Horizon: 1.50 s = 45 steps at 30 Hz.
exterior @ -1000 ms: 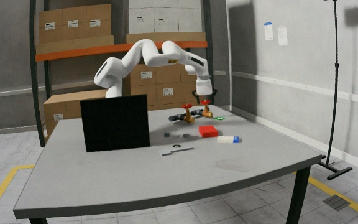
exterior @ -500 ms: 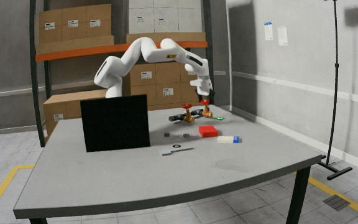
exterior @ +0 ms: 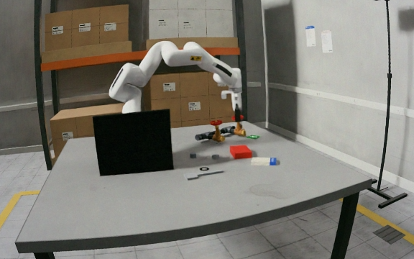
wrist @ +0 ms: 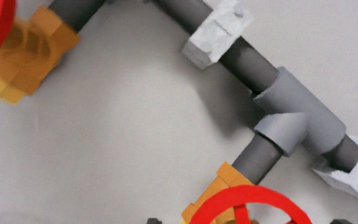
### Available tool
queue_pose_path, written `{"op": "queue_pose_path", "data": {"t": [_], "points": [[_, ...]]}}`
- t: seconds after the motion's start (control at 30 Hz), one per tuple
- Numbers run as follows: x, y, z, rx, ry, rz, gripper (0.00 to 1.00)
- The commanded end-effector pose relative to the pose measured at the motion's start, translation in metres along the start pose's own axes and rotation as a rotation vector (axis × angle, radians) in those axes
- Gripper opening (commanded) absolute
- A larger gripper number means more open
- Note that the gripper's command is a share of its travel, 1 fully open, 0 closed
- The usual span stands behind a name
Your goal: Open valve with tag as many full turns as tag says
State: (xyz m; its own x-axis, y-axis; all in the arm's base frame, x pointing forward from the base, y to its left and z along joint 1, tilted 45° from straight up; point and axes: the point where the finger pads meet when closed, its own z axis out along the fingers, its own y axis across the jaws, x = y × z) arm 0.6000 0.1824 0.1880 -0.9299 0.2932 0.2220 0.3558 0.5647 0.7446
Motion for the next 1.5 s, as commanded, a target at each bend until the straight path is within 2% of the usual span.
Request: {"op": "queue_pose_path", "data": {"t": [0.0, 0.1, 0.17, 0.2, 0.43, 0.77, 0.8, 1.47], "points": [[-0.0008, 0.0009, -0.0015, 0.004, -0.018, 0.279, 1.0], [-0.0007, 0.0009, -0.0015, 0.001, -0.019, 0.463, 1.0], [-0.0007, 0.0009, -0.0015, 0.001, -0.019, 0.463, 1.0], [-0.0007, 0.0009, -0.0015, 0.002, -0.024, 0.642, 1.0], [-0.0007, 0.0009, -0.0015, 0.003, -0.036, 1.007, 1.0], [-0.0007, 0.0009, -0.0015, 0.002, -0.038, 1.067, 1.0], [-0.0007, 0.0009, -0.0015, 0.002, -0.038, 1.067, 0.0], [-0.0007, 0.0009, -0.0015, 0.002, -0.038, 1.067, 0.0]]}}
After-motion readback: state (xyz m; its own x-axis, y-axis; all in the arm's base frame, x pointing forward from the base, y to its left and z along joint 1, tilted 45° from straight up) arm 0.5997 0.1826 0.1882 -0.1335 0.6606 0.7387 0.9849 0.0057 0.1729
